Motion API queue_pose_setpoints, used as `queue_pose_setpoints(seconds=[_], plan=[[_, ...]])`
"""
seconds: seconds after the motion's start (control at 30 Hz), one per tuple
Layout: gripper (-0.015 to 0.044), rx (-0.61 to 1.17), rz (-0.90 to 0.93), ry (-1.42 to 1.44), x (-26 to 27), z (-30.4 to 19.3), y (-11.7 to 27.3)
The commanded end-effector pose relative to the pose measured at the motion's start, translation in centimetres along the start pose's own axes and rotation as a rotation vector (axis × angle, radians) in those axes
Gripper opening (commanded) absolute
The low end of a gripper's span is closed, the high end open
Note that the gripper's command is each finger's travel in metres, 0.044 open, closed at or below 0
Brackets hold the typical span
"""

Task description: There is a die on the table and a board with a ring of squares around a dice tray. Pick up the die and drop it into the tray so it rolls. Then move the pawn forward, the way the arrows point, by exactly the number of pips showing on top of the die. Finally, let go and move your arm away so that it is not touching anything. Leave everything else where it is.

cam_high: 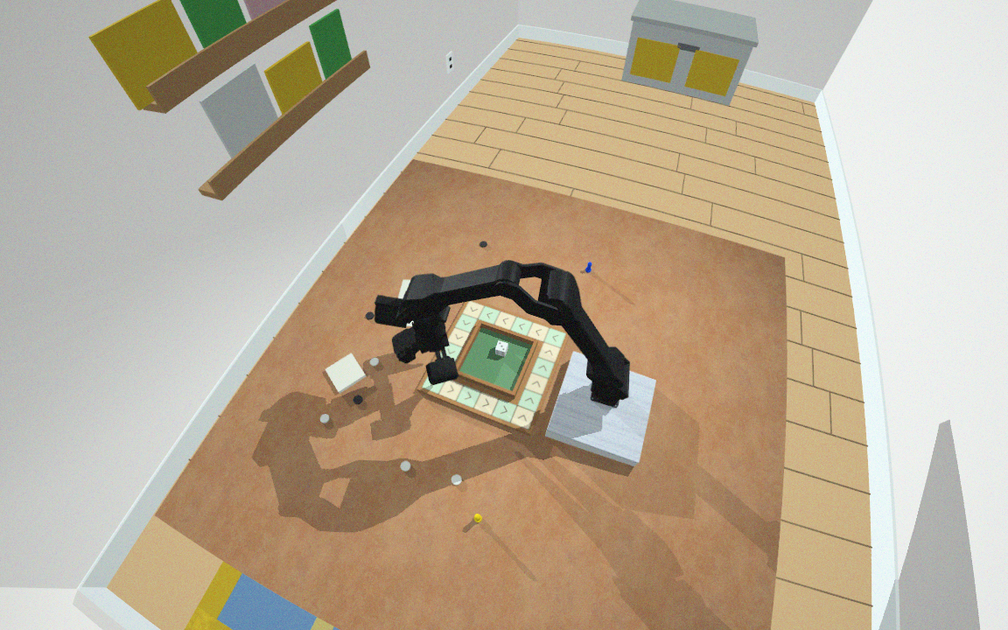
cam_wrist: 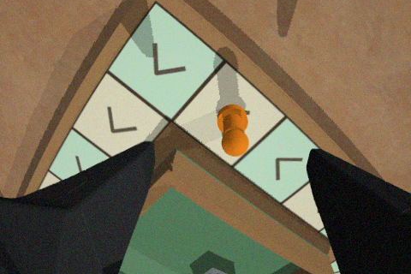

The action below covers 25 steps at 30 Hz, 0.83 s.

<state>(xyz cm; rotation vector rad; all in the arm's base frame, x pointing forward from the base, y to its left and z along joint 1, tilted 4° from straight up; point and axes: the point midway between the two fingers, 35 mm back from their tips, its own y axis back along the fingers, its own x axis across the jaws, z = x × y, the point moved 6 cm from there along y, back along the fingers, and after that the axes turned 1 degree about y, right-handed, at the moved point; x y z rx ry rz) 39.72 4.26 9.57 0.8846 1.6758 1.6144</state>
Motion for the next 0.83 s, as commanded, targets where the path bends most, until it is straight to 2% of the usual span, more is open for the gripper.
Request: queue_pose_setpoints(seconds=[0.0,0.17,0.4,0.6,0.63,0.8], plan=[[0.0440,-0.014,-0.005,-0.005,0.0,0.1,2.5],[0.0440,-0.014,-0.005,-0.028,0.2,-0.6,3.5],[0.0440,-0.007,-0.002,-0.273,2.9,-8.6,8.2],[0.0440,0.000,0.000,-0.487,6.1,-15.7,10.0],[0.0440,-0.020,-0.006,-0.352,4.0,-11.2,9.5],[0.0440,-0.020,-0.006,-0.352,4.0,-11.2,9.5]])
